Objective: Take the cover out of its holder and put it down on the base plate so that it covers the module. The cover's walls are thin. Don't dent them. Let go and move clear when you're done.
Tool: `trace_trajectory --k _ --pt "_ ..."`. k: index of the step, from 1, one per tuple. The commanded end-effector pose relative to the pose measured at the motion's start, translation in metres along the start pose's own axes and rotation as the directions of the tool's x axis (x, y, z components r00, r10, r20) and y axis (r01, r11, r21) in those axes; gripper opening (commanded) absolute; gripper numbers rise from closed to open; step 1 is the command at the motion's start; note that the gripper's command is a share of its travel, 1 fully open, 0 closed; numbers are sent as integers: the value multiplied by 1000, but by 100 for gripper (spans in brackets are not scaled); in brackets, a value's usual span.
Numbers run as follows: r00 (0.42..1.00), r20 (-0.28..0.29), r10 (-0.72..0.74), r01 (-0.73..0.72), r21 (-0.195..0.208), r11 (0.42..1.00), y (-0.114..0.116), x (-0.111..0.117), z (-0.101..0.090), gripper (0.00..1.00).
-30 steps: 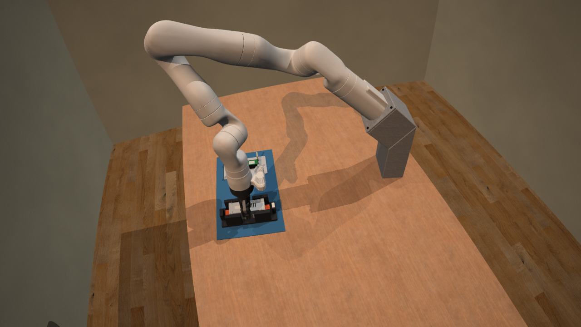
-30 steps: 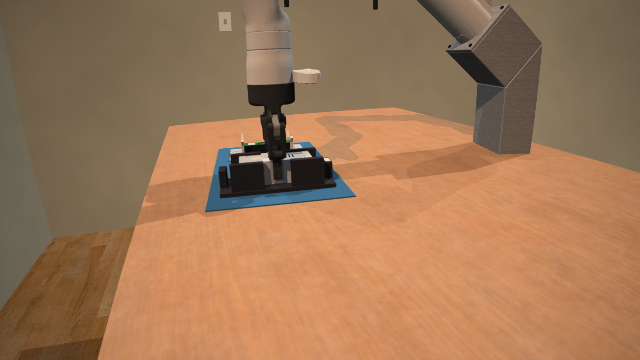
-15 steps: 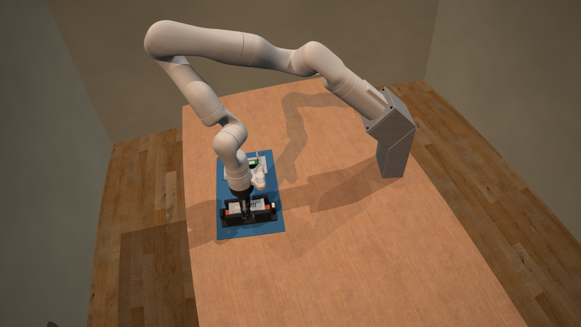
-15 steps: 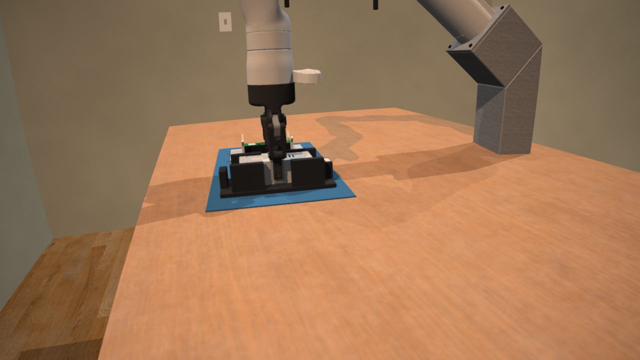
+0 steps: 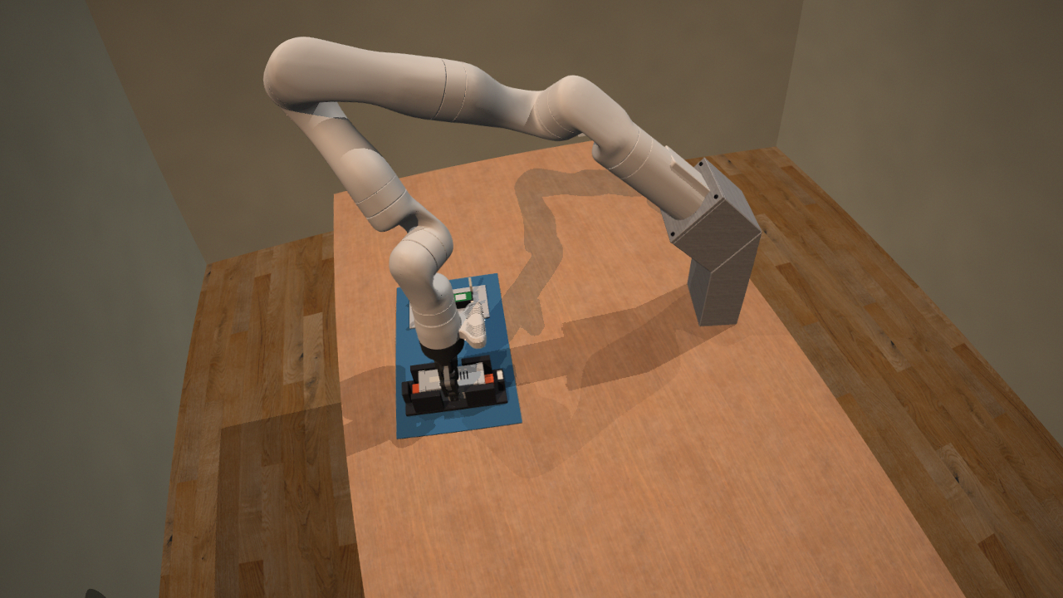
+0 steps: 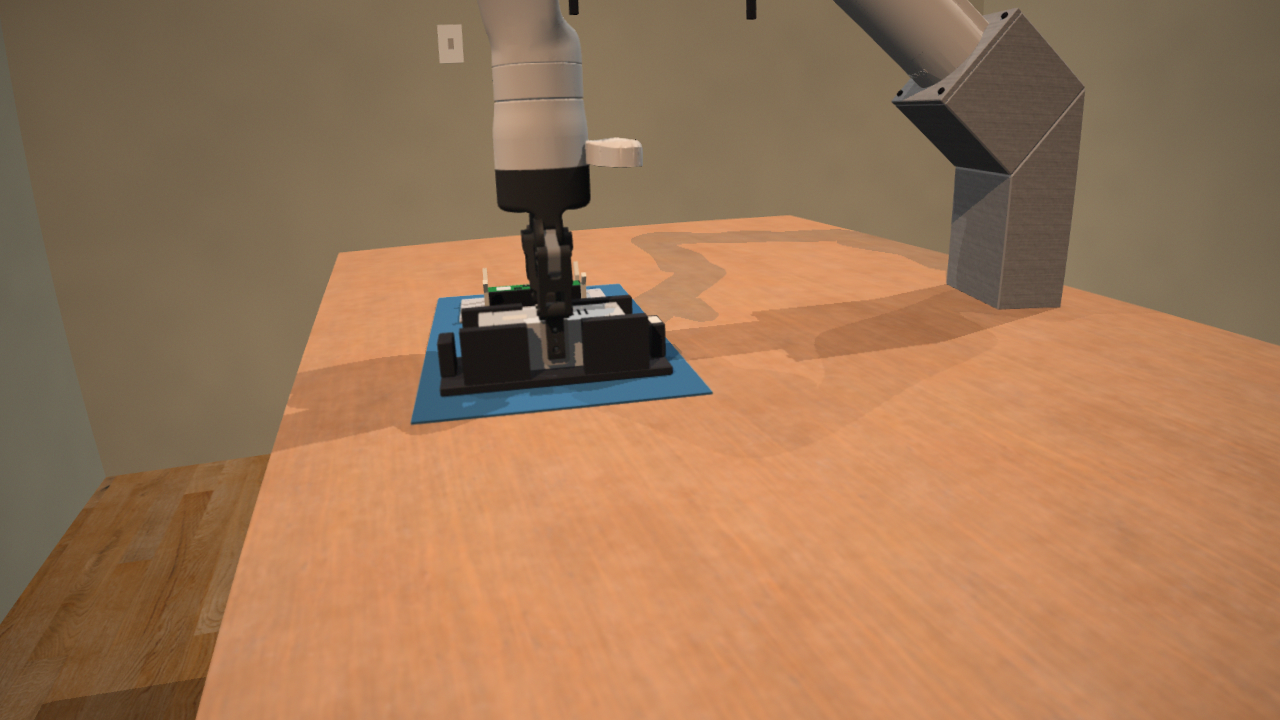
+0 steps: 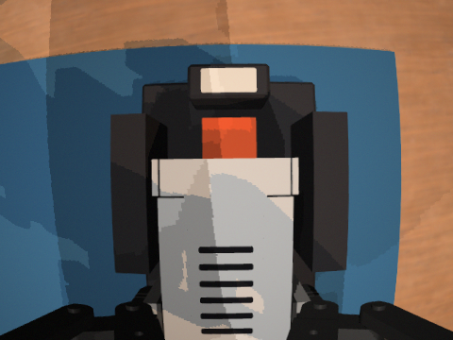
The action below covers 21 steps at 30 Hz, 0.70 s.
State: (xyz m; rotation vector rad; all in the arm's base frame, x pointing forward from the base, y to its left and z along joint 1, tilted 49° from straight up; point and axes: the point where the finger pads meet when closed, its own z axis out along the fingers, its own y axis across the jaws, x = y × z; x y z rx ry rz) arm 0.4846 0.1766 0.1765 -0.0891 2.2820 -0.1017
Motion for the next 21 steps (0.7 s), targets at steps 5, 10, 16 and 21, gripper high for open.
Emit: trace_trajectory --k 5,10,16,21 --pt "1000 1 0 0 -1 1000 0 0 -3 0" --pt "1000 1 0 0 -1 1000 0 0 -18 0" --pt "1000 1 0 0 -1 1000 0 0 -30 0" --pt "1000 1 0 0 -1 1000 0 0 -30 0"
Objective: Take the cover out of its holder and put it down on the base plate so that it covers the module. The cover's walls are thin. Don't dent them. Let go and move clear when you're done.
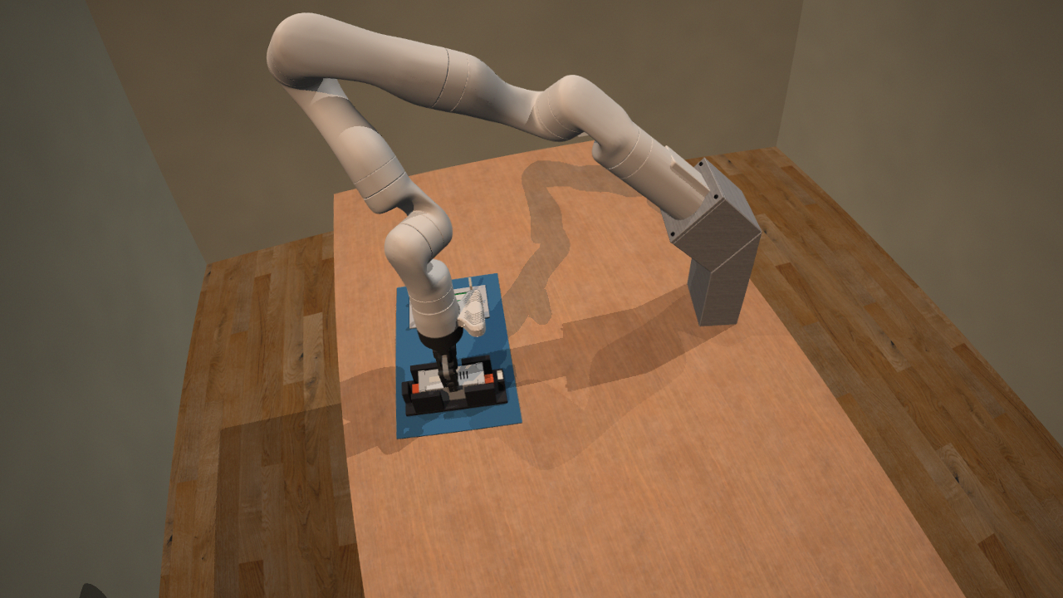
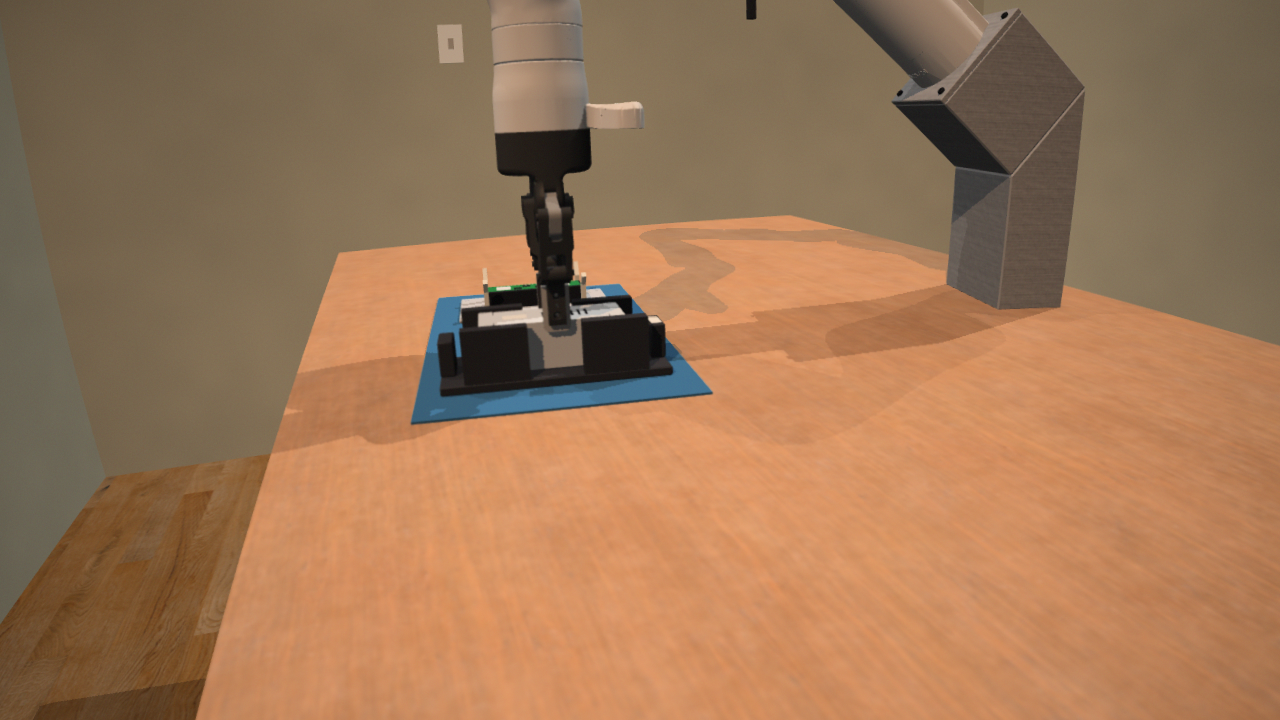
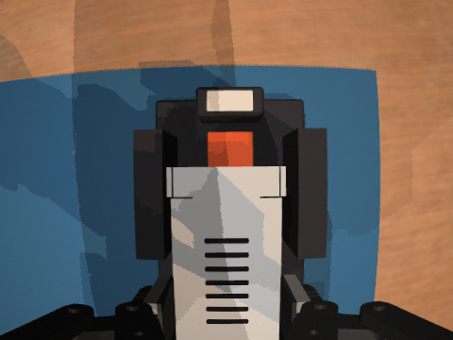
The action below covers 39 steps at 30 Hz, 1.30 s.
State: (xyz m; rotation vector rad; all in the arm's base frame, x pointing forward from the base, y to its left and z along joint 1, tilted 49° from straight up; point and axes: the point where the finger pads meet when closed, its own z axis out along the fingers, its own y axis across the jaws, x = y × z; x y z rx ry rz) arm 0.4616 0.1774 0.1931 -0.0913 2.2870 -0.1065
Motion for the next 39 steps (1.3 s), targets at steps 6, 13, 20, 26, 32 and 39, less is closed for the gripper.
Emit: trace_trajectory --k 6,13,20,26,32,39 --pt "1000 1 0 0 -1 1000 0 0 -18 0" --pt "1000 1 0 0 -1 1000 0 0 -30 0" --pt "1000 -1 -1 1 2 1000 -1 1 -29 1" --pt "1000 -1 -1 1 2 1000 -1 1 -29 1" --pt "1000 -1 -1 1 2 1000 -1 1 -29 1" --pt "1000 -1 -1 1 2 1000 -1 1 -29 0"
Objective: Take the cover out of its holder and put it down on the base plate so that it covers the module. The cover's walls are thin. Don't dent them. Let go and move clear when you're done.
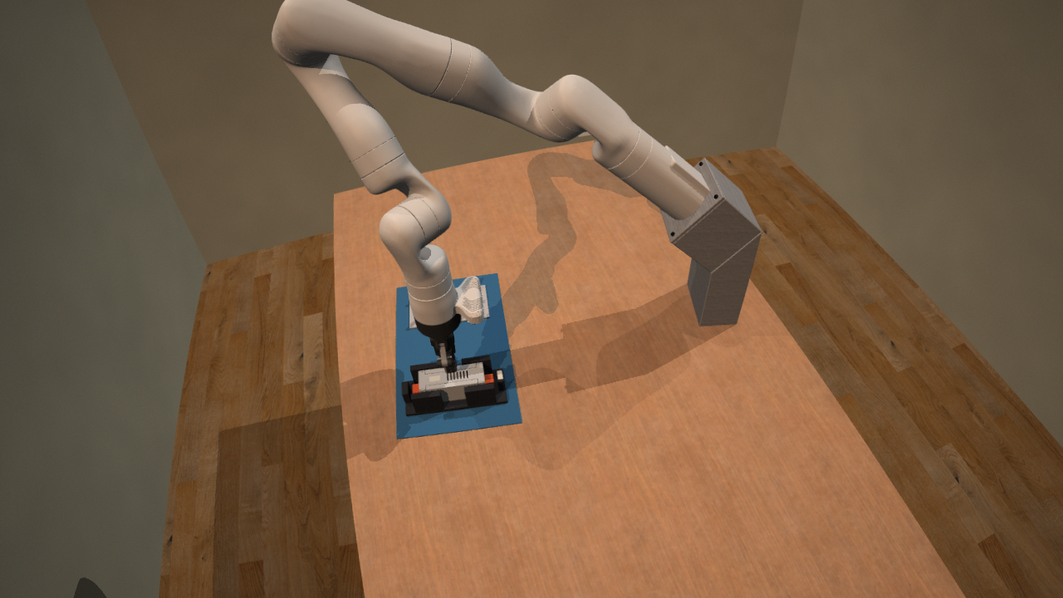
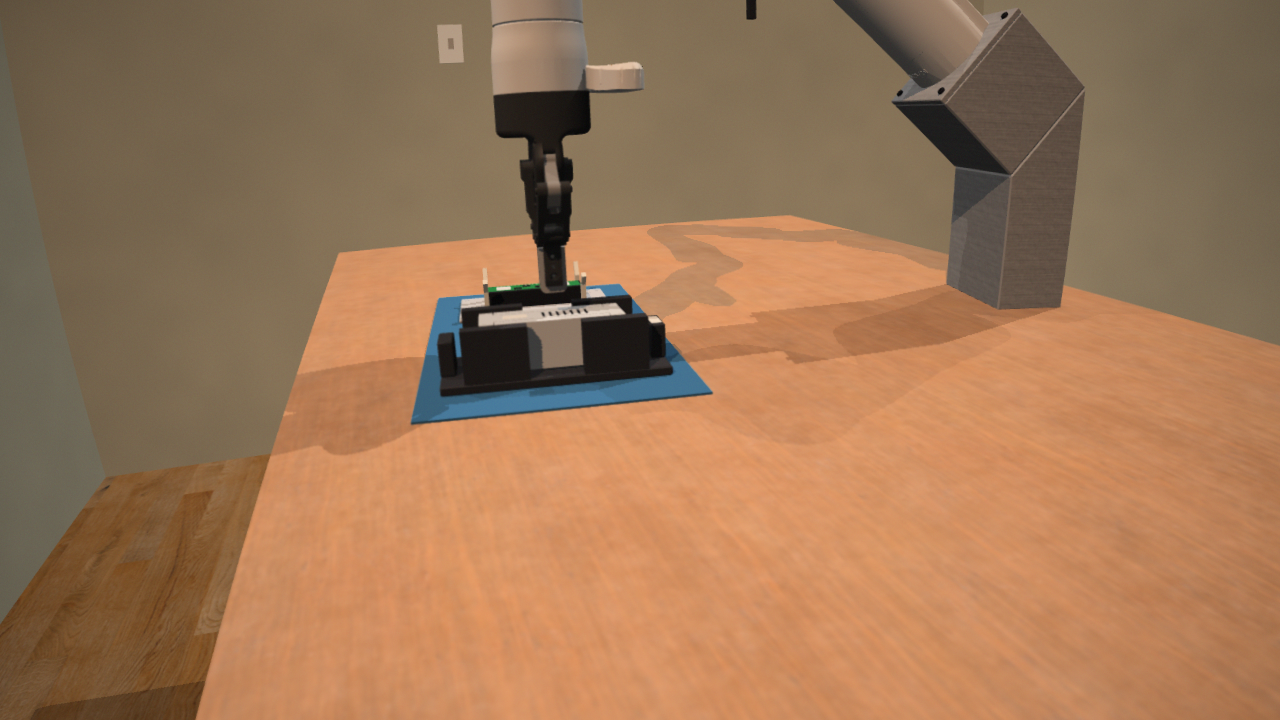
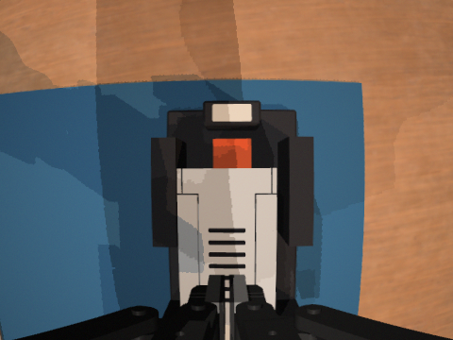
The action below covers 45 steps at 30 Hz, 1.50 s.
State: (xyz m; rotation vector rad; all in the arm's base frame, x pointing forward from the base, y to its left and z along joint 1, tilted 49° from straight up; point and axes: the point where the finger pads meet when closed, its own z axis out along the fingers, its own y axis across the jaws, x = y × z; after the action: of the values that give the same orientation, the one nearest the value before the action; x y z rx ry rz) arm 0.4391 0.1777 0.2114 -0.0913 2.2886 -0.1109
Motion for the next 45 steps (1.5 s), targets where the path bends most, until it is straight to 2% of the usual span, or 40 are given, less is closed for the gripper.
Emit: trace_trajectory --k 1,29,30,45 --pt "1000 1 0 0 -1 1000 0 0 0 0" --pt "1000 1 0 0 -1 1000 0 0 0 0" --pt "1000 1 0 0 -1 1000 0 0 0 100" --pt "1000 1 0 0 -1 1000 0 0 0 100"
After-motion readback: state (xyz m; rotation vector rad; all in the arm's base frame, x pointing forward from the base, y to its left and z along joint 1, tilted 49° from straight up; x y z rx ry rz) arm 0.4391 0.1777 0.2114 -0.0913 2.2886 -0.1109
